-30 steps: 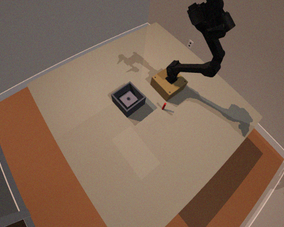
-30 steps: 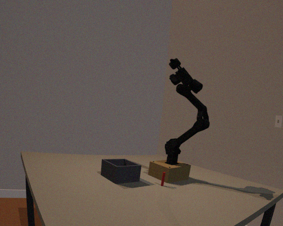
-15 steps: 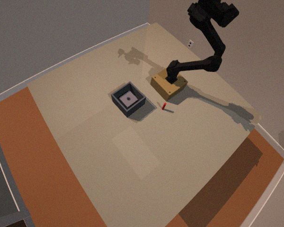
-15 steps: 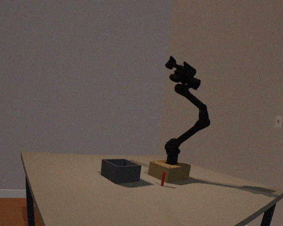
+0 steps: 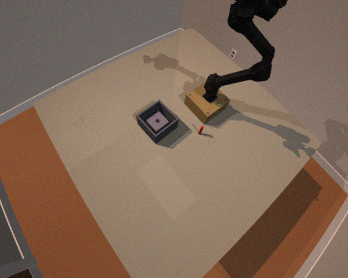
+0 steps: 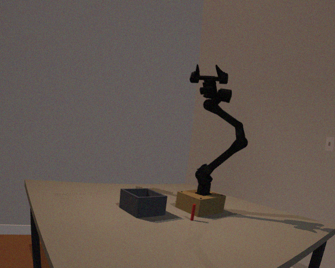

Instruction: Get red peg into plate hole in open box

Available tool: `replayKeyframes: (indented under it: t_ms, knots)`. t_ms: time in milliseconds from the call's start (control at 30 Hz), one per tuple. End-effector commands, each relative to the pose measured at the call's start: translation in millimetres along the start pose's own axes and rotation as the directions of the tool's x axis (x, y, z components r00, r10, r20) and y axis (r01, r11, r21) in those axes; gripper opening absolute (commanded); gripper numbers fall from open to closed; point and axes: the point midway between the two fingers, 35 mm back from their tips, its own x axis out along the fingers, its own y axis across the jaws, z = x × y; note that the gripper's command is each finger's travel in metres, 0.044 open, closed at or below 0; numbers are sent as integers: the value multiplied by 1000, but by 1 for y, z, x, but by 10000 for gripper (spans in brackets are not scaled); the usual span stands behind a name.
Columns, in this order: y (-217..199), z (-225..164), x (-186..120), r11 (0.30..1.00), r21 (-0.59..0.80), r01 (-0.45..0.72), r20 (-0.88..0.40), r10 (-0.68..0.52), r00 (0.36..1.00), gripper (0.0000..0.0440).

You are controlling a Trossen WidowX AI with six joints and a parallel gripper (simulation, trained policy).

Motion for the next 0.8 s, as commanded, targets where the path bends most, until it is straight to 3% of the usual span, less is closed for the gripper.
replayKeyframes:
  t_ms: [0, 367, 767]
  knots:
    - [12, -5, -1, 993, 116, -1, -37, 6, 999, 440]
    - [47, -16, 0, 886, 462, 25, -139, 45, 989, 440]
    - [92, -11, 3, 636, 768, 66, -199, 139, 970, 440]
